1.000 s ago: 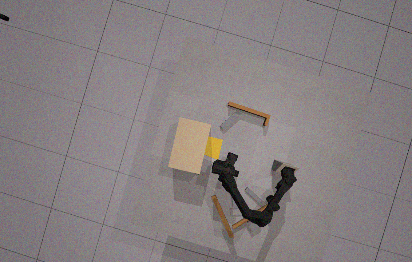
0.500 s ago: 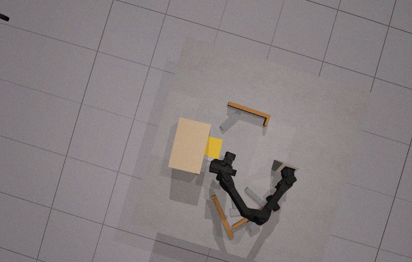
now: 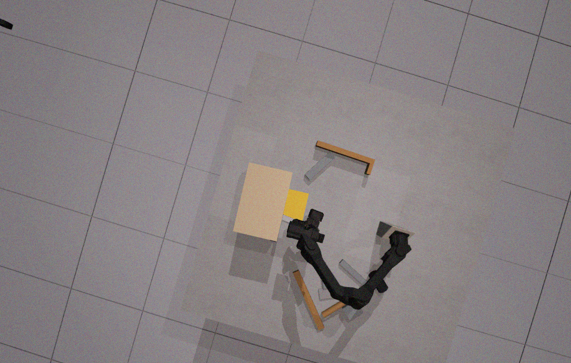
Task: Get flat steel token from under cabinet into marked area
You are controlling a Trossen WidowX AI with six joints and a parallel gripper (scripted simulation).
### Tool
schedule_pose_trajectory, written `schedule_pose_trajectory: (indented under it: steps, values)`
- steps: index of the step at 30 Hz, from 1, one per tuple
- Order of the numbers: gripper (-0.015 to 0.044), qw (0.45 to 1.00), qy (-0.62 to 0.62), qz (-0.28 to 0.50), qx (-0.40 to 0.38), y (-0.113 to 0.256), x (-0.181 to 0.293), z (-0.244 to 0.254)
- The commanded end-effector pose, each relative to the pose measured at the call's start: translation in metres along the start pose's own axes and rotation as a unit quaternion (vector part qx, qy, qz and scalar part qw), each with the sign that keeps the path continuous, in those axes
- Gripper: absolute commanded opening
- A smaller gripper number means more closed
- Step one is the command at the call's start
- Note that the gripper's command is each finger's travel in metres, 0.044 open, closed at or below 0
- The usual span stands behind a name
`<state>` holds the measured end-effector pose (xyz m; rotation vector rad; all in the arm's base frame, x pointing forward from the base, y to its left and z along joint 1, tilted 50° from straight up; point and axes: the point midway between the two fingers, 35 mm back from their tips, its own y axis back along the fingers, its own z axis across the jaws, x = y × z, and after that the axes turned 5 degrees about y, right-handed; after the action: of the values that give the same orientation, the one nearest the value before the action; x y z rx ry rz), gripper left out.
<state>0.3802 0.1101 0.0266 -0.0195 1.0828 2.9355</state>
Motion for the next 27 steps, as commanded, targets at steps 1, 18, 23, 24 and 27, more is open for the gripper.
schedule_pose_trajectory:
  steps: [1,18,23,24,27]
  values:
    - [0.0,1.0,0.005,-0.002,0.0,0.0,-0.007,-0.001]
    - [0.0,1.0,0.005,-0.002,0.0,0.0,-0.022,-0.001]
    - [0.0,1.0,0.005,-0.002,0.0,0.0,-0.026,-0.002]
    - [0.0,1.0,0.005,-0.002,0.0,0.0,-0.027,-0.002]
    - [0.0,1.0,0.005,-0.002,0.0,0.0,-0.029,-0.002]
